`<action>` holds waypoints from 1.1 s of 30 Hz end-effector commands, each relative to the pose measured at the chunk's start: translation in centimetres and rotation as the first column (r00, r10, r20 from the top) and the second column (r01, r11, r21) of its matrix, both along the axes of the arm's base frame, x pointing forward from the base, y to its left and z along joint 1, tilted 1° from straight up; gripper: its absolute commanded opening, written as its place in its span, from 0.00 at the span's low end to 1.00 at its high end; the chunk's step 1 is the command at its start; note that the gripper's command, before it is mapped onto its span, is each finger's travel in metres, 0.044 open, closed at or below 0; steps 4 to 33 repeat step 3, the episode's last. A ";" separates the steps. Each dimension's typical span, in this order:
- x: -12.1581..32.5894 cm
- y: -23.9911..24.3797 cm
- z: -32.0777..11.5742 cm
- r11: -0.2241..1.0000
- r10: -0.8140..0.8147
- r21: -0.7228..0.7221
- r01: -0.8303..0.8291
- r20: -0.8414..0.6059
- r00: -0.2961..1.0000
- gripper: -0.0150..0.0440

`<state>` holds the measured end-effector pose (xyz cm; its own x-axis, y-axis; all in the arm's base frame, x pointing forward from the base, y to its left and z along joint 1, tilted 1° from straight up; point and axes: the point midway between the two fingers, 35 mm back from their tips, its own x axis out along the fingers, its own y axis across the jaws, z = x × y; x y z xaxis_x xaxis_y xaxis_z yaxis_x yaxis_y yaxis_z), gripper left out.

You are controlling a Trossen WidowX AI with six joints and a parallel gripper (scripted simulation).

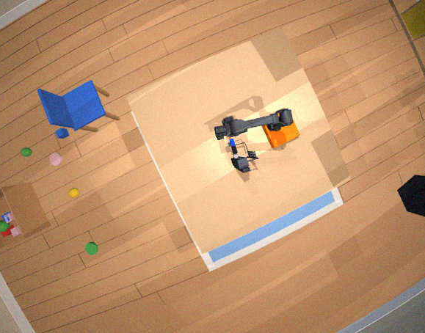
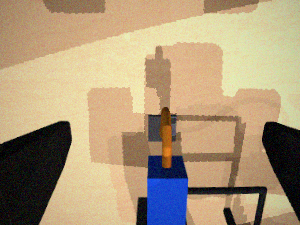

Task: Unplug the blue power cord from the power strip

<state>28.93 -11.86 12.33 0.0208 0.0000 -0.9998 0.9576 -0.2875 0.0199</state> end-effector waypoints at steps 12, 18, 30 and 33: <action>0.0 0.0 0.1 1.000 0.003 0.001 -0.003 0.000 1.000 1.00; 0.0 0.0 0.1 1.000 0.003 0.001 -0.003 0.000 1.000 1.00; 0.0 0.0 0.1 1.000 0.003 0.001 -0.003 0.000 1.000 1.00; 0.0 0.0 0.1 1.000 0.003 0.001 -0.003 0.000 1.000 1.00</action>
